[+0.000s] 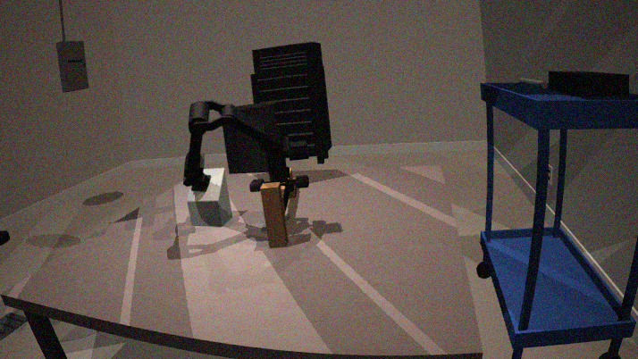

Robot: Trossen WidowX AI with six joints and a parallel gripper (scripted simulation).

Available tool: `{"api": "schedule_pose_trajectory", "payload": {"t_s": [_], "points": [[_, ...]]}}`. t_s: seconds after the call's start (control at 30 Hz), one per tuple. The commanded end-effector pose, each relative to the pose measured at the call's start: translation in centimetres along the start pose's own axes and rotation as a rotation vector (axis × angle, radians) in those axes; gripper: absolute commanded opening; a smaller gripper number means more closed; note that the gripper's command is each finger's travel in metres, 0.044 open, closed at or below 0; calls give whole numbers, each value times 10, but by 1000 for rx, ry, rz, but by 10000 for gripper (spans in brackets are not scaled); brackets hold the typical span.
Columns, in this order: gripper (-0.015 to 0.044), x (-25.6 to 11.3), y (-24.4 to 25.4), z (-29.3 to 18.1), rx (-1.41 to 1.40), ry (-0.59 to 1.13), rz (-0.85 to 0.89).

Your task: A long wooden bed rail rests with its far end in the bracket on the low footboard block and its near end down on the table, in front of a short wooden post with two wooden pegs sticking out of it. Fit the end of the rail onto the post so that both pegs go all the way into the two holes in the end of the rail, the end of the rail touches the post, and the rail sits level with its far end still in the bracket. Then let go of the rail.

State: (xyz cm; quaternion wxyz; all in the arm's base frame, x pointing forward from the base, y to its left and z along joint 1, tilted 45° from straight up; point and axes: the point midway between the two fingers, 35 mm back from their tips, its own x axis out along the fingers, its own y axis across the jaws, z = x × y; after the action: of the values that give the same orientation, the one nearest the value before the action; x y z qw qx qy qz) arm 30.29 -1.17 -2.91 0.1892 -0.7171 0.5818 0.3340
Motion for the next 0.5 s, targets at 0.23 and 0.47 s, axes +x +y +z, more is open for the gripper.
{"api": "schedule_pose_trajectory", "payload": {"t_s": [0.23, 0.47], "points": [[0, -6, -2, 2, 3, -13, -9], [0, -2, -2, 2, 3, -13, -9]]}}
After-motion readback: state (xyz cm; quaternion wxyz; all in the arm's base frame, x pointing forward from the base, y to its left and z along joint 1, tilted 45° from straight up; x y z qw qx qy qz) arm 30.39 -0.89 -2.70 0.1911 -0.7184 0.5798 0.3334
